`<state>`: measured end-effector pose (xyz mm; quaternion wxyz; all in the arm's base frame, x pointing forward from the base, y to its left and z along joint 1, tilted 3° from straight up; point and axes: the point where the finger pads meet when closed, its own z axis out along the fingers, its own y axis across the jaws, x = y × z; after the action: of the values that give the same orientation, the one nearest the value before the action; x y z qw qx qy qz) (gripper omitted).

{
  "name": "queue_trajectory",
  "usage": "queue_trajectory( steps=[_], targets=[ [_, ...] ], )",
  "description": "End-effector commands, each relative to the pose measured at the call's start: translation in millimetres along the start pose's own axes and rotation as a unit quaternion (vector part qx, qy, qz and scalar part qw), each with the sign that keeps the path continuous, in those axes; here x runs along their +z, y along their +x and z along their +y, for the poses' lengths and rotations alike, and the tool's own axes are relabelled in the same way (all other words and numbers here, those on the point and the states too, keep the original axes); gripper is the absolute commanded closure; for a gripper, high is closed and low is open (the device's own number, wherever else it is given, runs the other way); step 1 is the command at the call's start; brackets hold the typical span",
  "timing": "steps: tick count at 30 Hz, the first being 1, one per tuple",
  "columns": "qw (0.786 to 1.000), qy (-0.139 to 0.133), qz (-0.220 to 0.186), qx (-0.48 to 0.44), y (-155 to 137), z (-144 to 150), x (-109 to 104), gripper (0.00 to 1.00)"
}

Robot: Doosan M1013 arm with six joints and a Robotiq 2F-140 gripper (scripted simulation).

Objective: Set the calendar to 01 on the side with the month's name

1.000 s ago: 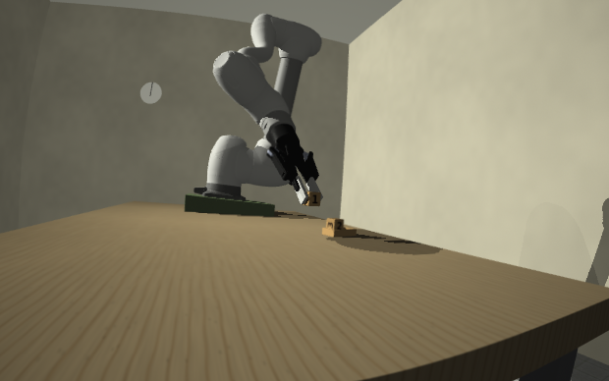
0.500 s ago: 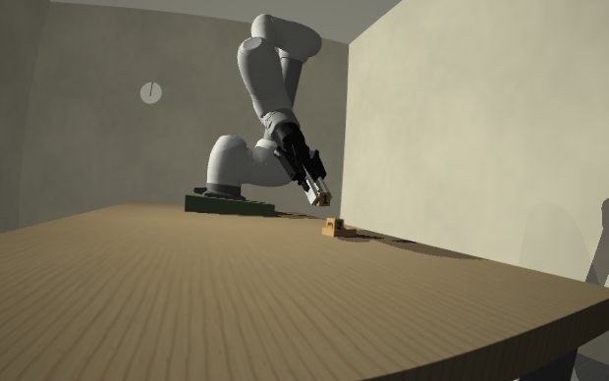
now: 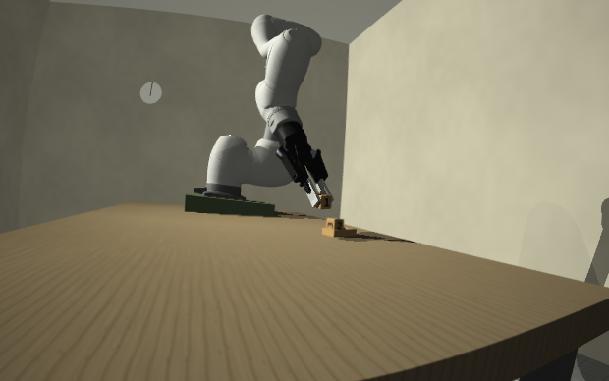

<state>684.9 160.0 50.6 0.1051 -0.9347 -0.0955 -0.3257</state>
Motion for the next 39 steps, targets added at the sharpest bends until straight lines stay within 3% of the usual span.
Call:
queue_trajectory(
  steps=[1, 24, 39],
  targets=[
    [0.999, 0.004, -0.036, 0.002, -1, 2, -1, 0.75],
    [0.996, -0.049, -0.078, 0.005, 1, 37, -6, 0.75],
    [0.995, -0.056, -0.08, 0.005, 6, 41, -7, 0.75]
  ],
)
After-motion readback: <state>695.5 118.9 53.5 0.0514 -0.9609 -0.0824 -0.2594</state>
